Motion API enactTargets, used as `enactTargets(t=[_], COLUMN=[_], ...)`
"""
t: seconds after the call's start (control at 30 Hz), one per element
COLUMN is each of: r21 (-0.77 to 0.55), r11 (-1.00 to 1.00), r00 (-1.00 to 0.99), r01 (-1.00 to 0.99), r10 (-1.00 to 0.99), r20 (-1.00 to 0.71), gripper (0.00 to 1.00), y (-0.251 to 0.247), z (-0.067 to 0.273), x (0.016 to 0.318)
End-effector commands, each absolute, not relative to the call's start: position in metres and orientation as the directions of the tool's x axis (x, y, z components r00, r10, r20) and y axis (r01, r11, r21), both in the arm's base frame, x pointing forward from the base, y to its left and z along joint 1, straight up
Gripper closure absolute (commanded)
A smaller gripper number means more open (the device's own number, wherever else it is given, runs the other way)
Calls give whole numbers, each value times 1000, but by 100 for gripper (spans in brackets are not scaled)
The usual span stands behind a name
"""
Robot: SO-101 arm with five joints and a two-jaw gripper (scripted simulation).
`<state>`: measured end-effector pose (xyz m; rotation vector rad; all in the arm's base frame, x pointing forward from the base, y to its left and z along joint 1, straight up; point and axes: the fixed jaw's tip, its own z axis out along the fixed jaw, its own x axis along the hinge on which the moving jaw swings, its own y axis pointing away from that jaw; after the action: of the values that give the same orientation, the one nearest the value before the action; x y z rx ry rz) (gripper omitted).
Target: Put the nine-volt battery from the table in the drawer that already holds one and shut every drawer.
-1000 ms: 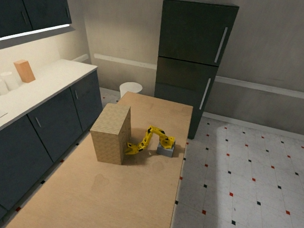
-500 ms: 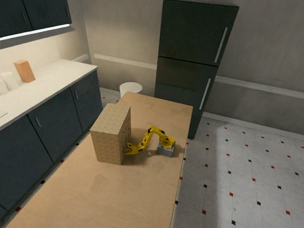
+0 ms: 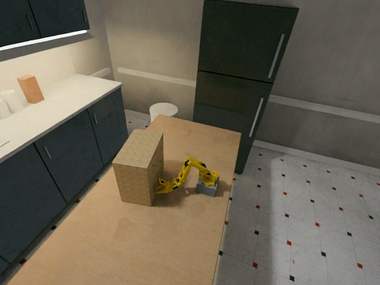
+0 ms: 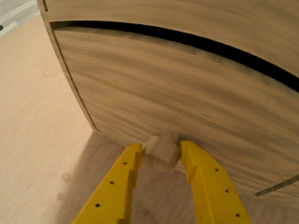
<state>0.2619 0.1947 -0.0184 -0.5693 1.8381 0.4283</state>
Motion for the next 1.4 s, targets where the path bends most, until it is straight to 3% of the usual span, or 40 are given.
enactTargets(t=[0.0, 1.37], r21=[4, 13], r11=[826, 822], r00=[-279, -273], r01=[-564, -570], r10=[-186, -175], r20=[-942, -946], gripper=[100, 99], y=[192, 194], z=[-23, -18], x=[267, 264])
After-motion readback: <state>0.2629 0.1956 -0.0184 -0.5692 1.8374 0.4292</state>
